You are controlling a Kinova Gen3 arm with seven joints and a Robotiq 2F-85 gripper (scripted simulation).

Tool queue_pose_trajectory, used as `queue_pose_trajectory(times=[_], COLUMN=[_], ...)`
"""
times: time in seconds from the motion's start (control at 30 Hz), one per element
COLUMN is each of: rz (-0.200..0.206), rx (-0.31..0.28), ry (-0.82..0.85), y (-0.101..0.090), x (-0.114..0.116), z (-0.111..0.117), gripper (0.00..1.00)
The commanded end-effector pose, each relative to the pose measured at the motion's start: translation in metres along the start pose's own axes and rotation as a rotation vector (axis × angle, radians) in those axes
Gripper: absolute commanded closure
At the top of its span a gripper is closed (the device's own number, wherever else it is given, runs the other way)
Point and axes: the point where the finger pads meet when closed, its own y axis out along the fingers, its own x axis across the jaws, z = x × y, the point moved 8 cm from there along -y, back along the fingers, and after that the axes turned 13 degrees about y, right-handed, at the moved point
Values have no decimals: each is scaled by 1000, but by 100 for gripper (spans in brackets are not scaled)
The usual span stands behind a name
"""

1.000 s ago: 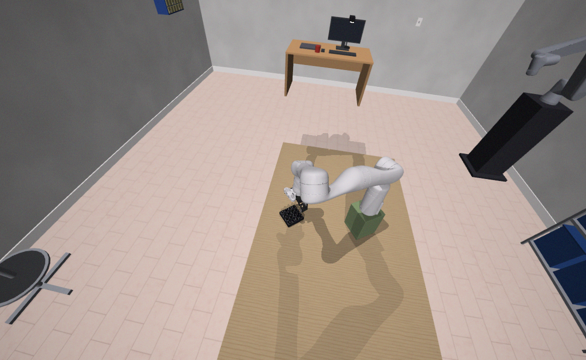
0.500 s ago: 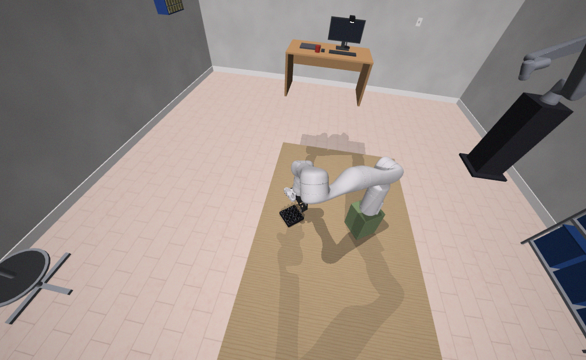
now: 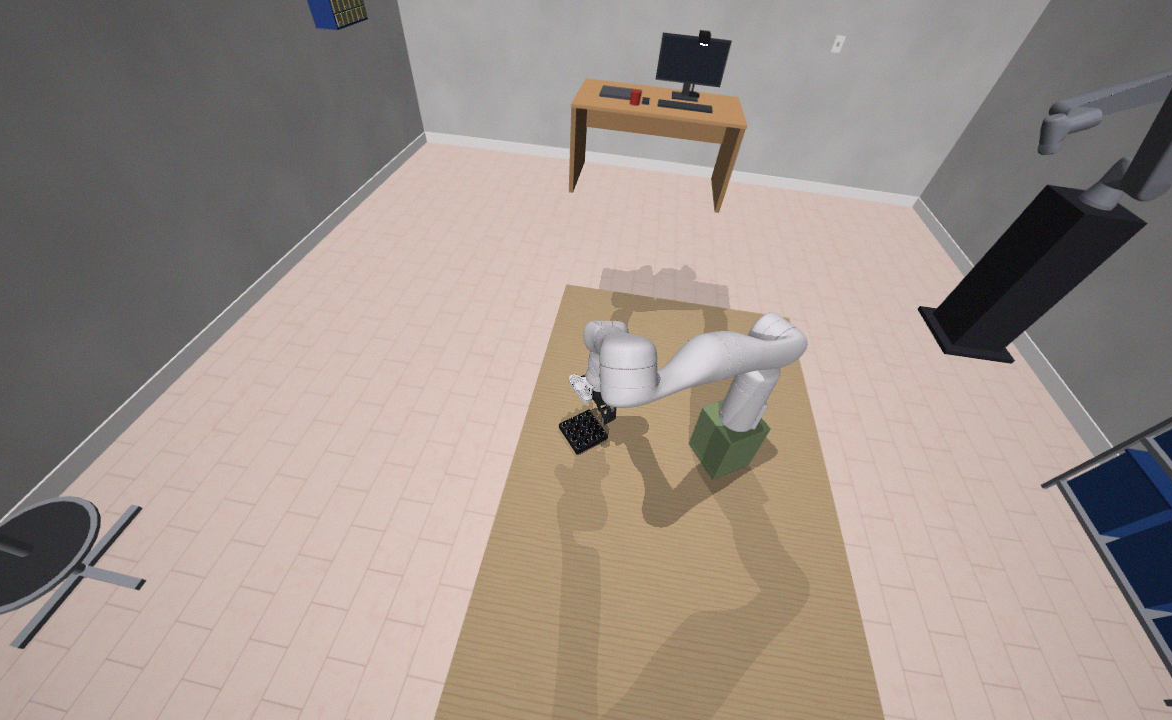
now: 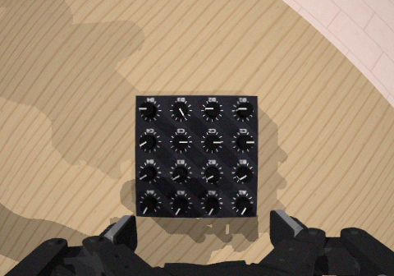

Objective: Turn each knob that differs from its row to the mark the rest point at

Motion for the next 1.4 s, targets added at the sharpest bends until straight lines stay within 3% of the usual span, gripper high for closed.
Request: queue_pose_trajectory(times=[0.0, 0.9, 1.37], rz=[5, 4, 4], rx=[6, 7, 8], ry=[-1, 10, 8], y=[-1, -1, -1], x=[0, 8, 10], z=[-3, -45, -49], gripper=[0, 0, 0])
